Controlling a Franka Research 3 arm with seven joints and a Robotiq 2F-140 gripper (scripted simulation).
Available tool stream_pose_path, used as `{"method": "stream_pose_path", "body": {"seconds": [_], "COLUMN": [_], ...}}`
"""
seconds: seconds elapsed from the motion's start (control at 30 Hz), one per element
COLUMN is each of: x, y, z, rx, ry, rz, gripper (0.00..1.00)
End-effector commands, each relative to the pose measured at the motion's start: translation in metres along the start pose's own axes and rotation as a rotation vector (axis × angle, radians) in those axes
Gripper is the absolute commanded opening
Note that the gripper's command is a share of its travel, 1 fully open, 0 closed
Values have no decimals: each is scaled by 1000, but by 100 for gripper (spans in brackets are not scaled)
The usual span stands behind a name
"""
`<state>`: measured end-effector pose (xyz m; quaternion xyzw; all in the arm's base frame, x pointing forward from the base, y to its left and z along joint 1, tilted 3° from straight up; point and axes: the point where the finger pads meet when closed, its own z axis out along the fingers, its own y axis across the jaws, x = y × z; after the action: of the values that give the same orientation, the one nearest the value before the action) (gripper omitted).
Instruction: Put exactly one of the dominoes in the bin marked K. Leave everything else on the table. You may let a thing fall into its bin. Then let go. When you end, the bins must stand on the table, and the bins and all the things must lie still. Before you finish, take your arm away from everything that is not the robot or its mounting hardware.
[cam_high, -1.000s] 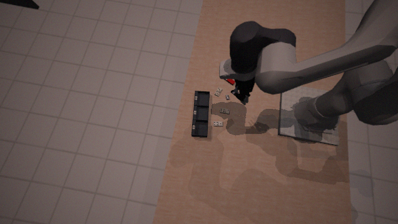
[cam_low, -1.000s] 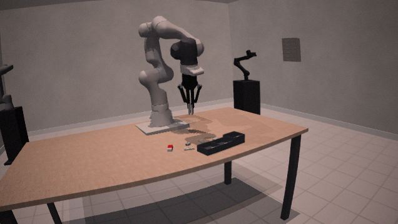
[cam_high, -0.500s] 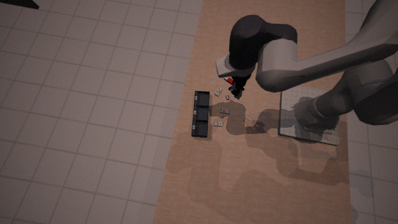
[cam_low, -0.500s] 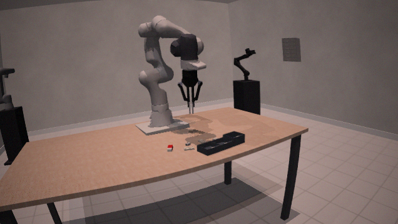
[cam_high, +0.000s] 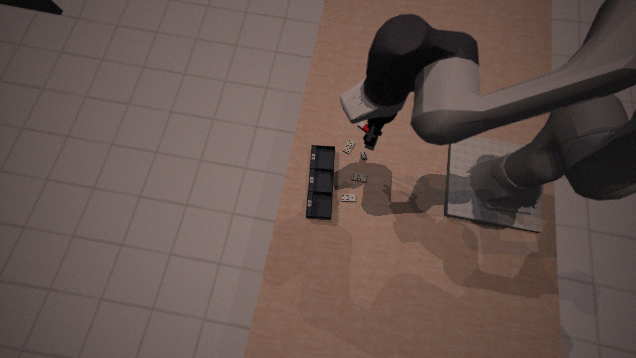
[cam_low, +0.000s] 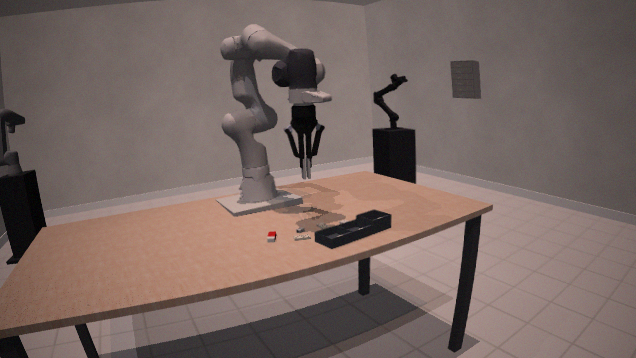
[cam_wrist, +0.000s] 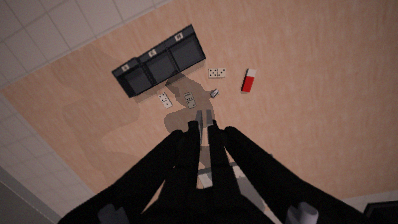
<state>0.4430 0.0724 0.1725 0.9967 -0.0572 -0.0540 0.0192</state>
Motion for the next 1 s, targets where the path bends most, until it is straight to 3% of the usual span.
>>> {"method": "stream_pose_path", "body": {"seconds": [0.0,0.27,0.87,0.97], "x": [13,20,20,39], "y": [1,2,2,-3], "z": [-7,-12,-12,4], "rx": [-2,-11,-11,-17], "ry": [38,71,71,70], "rz": [-152,-243,-243,-392], "gripper": [5,5,5,5]}}
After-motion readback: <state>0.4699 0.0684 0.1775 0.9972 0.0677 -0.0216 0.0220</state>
